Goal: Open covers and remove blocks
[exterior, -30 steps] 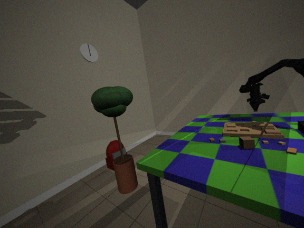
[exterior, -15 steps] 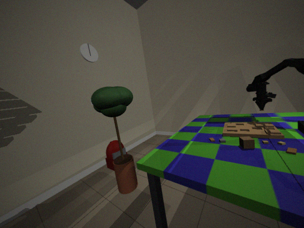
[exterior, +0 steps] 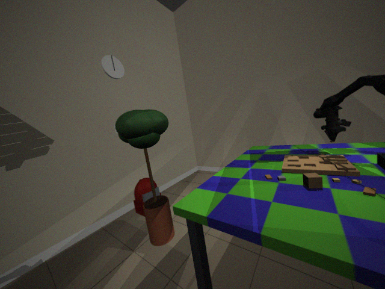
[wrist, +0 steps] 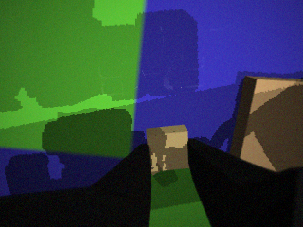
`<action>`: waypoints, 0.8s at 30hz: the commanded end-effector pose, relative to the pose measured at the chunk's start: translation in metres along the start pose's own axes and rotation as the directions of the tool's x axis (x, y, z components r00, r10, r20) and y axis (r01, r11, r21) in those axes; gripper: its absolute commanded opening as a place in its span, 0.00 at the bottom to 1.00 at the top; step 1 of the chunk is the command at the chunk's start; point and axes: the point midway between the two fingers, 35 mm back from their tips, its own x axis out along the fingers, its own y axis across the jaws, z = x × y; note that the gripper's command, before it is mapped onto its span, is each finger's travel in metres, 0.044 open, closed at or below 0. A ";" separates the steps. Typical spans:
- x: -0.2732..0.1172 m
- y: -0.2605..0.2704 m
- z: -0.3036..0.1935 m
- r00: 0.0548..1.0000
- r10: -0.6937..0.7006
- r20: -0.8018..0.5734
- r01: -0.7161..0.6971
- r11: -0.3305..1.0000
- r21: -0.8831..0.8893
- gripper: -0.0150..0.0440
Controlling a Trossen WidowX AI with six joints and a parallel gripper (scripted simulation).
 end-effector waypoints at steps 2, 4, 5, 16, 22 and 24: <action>0.007 0.000 0.000 1.000 0.000 0.003 0.000 1.000 -0.004 0.39; 0.011 0.001 0.000 1.000 0.000 0.003 0.000 1.000 -0.004 0.39; 0.012 0.001 0.000 1.000 0.000 0.003 0.000 1.000 -0.004 0.39; 0.031 0.002 0.000 1.000 0.000 0.003 0.000 1.000 -0.004 0.39; 0.040 0.002 0.000 1.000 0.000 0.003 0.000 1.000 -0.004 0.39; 0.044 0.002 0.000 1.000 0.000 0.003 0.000 1.000 -0.004 0.39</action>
